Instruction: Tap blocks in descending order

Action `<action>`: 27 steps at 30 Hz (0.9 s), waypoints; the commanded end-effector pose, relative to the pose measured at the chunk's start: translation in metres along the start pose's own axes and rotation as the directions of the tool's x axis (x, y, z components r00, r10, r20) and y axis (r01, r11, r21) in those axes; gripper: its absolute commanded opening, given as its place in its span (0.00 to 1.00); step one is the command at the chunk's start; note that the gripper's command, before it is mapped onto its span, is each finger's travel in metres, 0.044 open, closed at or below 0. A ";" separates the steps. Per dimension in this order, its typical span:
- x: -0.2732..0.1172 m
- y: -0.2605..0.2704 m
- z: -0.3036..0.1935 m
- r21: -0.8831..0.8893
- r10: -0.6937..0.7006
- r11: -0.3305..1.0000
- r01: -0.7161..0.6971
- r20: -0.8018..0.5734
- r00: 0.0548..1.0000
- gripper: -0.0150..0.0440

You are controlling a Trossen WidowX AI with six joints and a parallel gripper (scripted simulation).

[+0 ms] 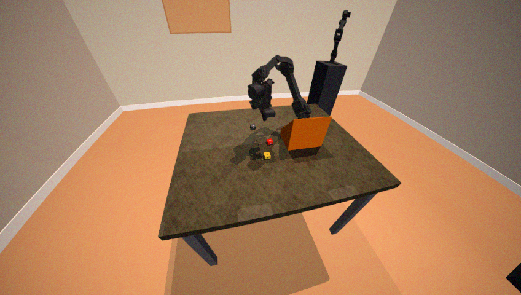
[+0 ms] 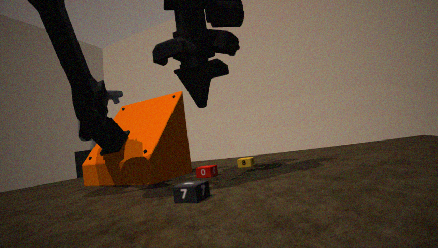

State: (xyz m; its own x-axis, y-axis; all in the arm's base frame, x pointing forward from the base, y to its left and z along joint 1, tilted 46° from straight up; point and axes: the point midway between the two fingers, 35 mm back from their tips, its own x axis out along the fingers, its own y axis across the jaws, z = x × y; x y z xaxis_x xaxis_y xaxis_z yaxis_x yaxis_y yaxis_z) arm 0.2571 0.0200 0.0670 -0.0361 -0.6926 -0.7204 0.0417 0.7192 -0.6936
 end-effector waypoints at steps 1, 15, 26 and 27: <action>0.005 0.036 -0.031 0.005 -0.022 1.000 0.022 -0.009 1.000 0.29; 0.087 0.035 -0.034 0.007 -0.027 1.000 0.027 -0.008 1.000 0.29; 0.102 0.035 -0.034 0.007 -0.027 1.000 0.027 -0.008 1.000 0.29; 0.104 0.035 -0.034 0.007 -0.027 1.000 0.027 -0.008 1.000 0.29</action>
State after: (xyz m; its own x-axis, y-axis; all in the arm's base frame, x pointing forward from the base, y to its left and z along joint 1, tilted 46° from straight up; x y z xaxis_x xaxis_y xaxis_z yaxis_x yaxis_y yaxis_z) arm 0.2218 -0.0215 -0.0289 -0.0450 -0.7081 -0.7047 0.0529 0.7027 -0.7095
